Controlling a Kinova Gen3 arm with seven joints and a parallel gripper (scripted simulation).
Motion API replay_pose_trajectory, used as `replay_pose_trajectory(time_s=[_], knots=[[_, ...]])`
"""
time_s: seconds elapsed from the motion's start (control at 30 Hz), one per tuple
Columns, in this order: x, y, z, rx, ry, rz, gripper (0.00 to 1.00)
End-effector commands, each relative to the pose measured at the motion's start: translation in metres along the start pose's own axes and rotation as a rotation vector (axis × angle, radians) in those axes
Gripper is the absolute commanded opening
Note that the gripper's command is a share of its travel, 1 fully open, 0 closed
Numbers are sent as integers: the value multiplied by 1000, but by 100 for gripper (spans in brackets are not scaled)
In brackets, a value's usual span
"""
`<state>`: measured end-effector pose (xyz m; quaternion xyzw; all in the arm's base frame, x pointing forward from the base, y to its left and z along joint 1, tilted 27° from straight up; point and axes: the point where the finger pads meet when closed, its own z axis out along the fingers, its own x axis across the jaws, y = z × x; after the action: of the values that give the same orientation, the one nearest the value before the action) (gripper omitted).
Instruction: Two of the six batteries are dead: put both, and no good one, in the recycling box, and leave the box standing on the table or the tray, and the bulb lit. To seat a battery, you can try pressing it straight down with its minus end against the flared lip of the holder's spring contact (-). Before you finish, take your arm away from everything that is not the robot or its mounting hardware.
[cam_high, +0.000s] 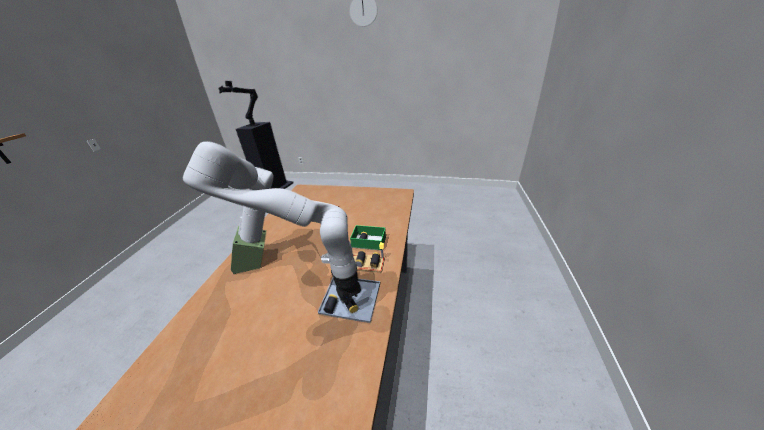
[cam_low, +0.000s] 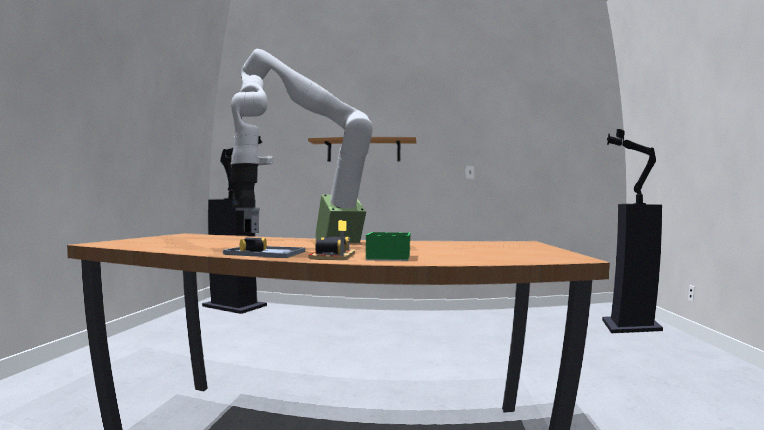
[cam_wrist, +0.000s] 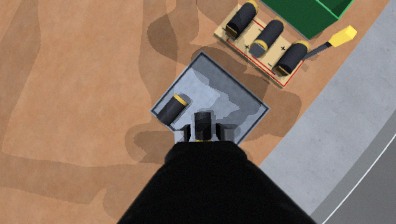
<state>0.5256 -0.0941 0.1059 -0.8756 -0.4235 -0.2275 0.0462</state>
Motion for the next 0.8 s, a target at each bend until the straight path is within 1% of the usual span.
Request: replay_pose_trajectory(time_s=[0.0,0.77], knots=[[0,1,-1,-2,0,0,90],[0,1,-1,-2,0,0,90]])
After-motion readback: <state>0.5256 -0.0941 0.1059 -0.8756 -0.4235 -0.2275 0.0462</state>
